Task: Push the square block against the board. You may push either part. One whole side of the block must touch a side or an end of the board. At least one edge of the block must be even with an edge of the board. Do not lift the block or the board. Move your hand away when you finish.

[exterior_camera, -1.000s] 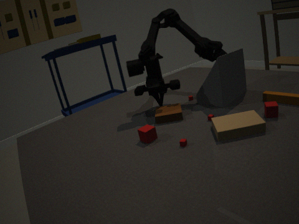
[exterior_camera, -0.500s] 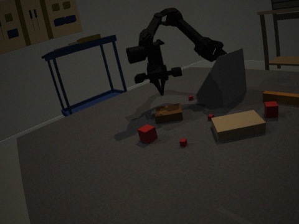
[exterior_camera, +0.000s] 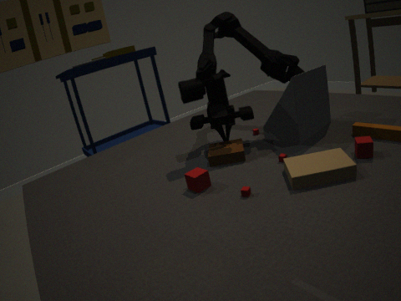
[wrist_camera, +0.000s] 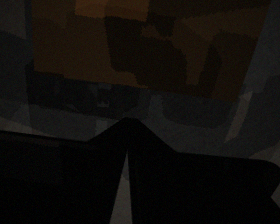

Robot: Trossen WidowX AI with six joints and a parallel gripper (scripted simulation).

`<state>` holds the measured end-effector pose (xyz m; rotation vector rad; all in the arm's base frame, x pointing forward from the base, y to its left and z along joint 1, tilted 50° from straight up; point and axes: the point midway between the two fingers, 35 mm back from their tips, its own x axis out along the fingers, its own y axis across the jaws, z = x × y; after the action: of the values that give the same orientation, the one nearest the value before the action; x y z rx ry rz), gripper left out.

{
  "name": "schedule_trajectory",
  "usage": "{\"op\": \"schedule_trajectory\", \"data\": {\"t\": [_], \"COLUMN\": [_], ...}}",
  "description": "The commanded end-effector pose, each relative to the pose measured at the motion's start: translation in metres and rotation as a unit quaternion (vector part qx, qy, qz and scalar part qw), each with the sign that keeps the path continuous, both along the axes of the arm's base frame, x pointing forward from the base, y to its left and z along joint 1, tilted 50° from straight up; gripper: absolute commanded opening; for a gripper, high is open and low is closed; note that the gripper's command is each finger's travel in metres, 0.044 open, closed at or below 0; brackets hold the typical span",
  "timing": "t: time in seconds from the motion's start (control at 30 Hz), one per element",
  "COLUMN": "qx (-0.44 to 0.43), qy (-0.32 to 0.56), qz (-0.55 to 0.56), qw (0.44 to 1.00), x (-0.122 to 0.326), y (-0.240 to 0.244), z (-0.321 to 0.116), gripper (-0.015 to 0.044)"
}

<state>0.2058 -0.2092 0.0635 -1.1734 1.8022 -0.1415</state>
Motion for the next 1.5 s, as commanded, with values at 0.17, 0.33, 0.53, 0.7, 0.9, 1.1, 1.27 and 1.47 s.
{"op": "schedule_trajectory", "data": {"t": [0.17,0.33,0.53,0.7,0.9,1.1,1.27,1.47], "qx": [0.002,0.003,0.004,0.005,0.006,0.006,0.006,0.006], "qy": [0.000,0.000,-0.001,-0.001,-0.001,-0.001,-0.001,-0.001], "qz": [0.003,0.003,0.003,0.003,0.003,0.003,0.003,0.003], "qw": [1.000,1.000,1.000,1.000,1.000,1.000,1.000,1.000], "x": [0.009,0.015,0.023,0.029,0.036,0.044,0.049,0.056], "y": [0.001,0.003,0.005,0.008,0.011,0.014,0.017,0.021], "z": [-0.005,-0.009,-0.013,-0.017,-0.021,-0.026,-0.030,-0.036], "gripper": [0.0000,0.0000,0.0000,0.0000,0.0000,0.0000,0.0000,0.0000]}}
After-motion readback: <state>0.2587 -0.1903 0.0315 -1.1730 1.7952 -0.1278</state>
